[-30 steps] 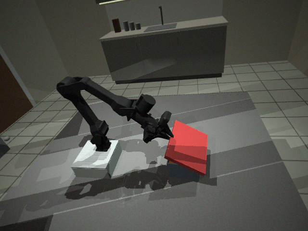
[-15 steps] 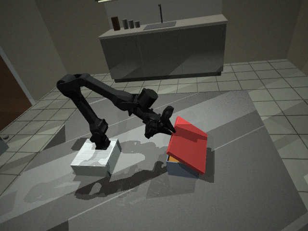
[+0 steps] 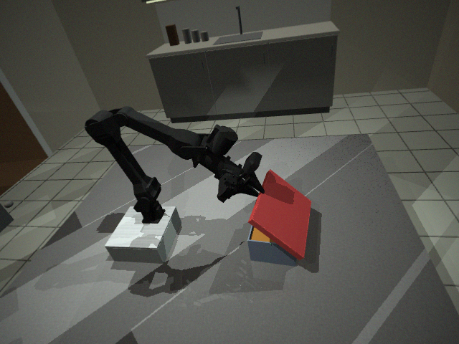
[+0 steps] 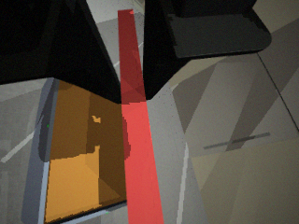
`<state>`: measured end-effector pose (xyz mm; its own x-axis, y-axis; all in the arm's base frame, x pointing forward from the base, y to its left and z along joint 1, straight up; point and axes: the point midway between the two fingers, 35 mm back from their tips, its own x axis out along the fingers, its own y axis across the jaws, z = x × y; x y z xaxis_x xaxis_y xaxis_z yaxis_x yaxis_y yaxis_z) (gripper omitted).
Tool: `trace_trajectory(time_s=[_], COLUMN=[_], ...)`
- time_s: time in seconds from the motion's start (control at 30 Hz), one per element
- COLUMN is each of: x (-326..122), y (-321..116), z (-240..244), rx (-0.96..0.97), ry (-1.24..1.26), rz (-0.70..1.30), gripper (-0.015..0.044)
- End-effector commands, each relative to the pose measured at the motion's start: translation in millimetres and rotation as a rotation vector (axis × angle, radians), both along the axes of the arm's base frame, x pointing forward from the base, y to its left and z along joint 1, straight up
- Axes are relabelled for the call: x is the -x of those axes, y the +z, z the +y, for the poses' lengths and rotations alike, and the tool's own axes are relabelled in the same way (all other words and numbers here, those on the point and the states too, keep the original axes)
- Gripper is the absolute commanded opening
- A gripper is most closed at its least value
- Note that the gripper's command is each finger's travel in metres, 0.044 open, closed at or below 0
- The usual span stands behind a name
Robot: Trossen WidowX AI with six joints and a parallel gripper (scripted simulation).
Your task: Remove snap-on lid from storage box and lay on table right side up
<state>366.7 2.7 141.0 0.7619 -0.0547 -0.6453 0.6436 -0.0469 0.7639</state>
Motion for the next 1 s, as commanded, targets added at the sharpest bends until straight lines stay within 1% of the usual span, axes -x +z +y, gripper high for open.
trace_trajectory(time_s=[0.0,0.97], x=[-7.2,-6.5], y=[13.4,51.2], z=[0.2,0.2], rx=[0.001,0.001], ry=[0.005,0.005], rz=[-0.020,-0.020], gripper=[0.0000,0.0000])
